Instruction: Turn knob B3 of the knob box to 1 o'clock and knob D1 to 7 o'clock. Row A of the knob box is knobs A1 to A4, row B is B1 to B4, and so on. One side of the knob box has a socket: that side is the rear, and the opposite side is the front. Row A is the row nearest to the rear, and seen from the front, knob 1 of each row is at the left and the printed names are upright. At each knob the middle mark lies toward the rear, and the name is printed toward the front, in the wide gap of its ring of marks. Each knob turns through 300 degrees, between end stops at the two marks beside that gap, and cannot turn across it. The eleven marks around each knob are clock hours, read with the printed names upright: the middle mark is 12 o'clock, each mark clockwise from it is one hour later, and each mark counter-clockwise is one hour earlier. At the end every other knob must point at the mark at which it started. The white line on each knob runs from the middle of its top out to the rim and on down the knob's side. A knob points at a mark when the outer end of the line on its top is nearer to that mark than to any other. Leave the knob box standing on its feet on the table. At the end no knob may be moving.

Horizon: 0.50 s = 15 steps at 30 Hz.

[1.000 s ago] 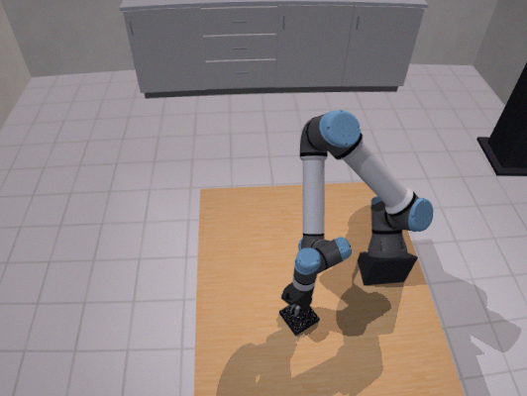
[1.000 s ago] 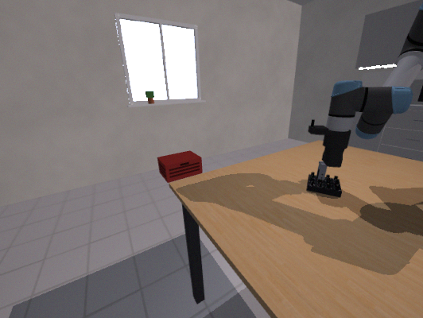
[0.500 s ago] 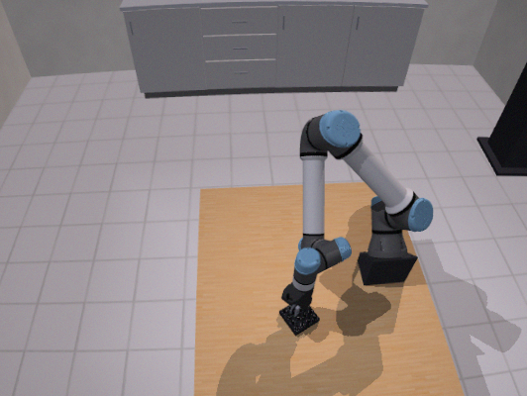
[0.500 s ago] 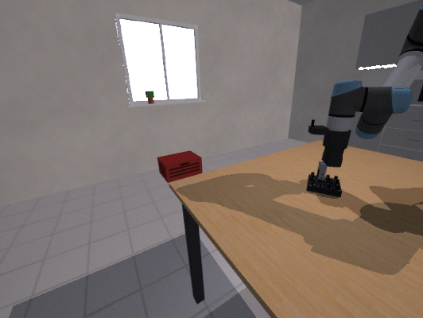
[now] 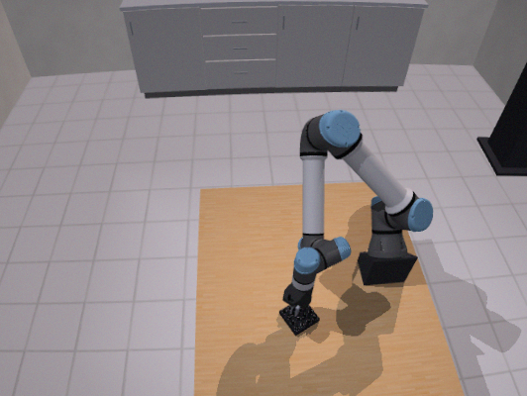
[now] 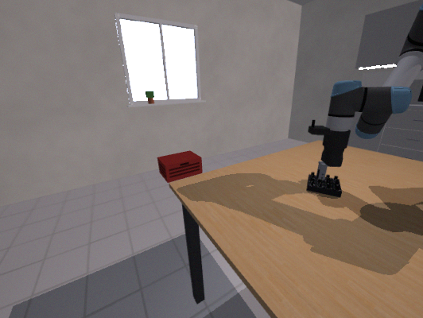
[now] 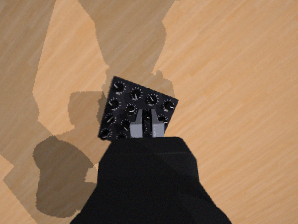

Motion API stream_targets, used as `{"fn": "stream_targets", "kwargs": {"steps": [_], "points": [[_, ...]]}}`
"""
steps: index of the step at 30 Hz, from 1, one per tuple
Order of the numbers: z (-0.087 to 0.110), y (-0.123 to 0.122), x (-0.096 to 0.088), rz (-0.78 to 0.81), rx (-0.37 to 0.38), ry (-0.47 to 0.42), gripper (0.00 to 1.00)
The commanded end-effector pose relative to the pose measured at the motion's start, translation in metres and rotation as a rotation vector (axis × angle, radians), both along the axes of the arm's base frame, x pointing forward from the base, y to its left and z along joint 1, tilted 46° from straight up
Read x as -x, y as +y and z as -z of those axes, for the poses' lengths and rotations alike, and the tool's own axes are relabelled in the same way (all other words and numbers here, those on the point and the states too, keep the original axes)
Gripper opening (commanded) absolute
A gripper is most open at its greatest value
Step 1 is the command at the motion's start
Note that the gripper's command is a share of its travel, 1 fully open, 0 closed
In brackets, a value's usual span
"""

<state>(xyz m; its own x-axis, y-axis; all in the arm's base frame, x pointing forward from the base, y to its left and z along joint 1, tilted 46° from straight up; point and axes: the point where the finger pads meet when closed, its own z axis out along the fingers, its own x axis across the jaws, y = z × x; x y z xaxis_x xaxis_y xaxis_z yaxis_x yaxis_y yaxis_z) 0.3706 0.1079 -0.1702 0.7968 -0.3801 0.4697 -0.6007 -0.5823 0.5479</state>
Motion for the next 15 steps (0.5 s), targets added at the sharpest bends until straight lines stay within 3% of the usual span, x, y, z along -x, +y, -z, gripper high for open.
{"fn": "stream_targets", "kwargs": {"steps": [1, 15], "points": [[-0.0002, 0.0004, -0.0003, -0.050, 0.003, 0.050, 0.30], [-0.0002, 0.0004, -0.0003, -0.204, 0.018, 0.209, 0.30]]}}
